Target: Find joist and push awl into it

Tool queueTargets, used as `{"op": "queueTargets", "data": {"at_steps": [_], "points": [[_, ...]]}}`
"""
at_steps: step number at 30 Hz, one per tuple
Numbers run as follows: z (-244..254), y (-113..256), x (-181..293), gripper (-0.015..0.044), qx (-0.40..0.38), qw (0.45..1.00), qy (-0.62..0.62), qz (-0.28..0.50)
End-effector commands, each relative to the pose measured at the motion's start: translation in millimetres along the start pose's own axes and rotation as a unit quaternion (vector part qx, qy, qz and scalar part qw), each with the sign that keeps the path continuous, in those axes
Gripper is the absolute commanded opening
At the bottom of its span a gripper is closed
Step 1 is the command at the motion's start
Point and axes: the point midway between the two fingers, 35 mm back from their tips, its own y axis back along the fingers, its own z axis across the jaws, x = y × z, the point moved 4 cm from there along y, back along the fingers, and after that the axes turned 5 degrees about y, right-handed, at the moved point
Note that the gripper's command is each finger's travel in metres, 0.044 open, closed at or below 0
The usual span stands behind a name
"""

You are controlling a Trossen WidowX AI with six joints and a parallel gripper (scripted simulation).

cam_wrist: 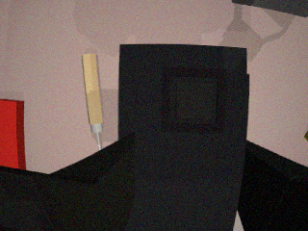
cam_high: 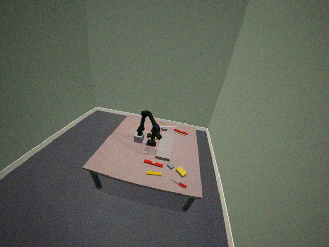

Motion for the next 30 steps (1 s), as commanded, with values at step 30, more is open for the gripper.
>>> {"op": "queueTargets", "data": {"at_steps": [30], "points": [[30.6,21.2,52.1,0.0,-0.075,0.834,0.542,0.07]]}}
